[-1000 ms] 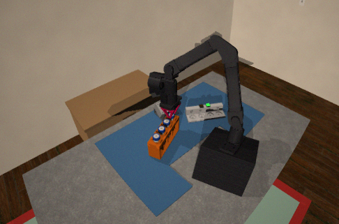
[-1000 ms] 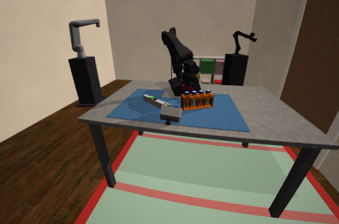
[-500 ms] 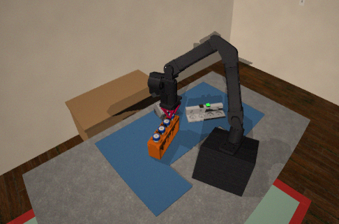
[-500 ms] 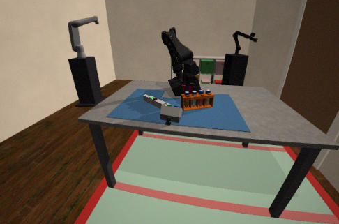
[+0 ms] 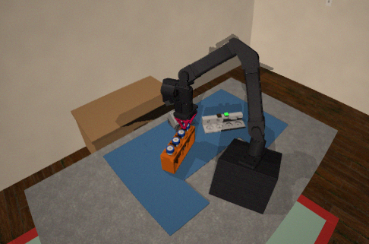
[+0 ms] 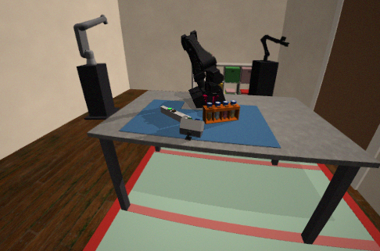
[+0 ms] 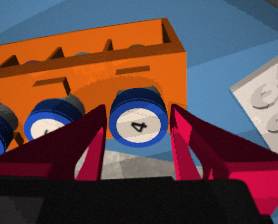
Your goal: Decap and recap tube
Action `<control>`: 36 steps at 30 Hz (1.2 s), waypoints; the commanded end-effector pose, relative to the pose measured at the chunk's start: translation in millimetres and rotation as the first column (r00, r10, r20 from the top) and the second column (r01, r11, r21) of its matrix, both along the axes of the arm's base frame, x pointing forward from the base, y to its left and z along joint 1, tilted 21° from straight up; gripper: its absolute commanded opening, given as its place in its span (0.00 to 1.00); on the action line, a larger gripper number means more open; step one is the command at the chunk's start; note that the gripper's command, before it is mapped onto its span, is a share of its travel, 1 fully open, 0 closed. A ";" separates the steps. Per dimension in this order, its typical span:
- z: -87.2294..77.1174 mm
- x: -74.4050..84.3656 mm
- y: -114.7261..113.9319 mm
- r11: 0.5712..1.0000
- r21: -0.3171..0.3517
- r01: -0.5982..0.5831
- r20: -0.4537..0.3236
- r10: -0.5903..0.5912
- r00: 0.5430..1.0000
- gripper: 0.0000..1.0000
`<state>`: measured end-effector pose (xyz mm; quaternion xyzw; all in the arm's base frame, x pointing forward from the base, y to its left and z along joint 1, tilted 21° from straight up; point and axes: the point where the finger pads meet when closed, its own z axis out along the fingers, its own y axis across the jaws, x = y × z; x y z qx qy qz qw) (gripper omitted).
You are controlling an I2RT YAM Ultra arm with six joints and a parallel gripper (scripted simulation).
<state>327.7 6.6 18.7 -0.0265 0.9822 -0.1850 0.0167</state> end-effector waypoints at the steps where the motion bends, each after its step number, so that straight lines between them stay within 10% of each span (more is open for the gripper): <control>1: 2.1 2.6 1.4 0.998 0.008 0.065 0.039 -0.066 0.997 0.49; 35: 44.5 0.2 17.8 0.998 0.008 0.065 0.039 -0.066 0.997 0.49; 36: 47.3 4.6 11.3 0.990 0.016 0.142 0.068 -0.143 0.987 0.00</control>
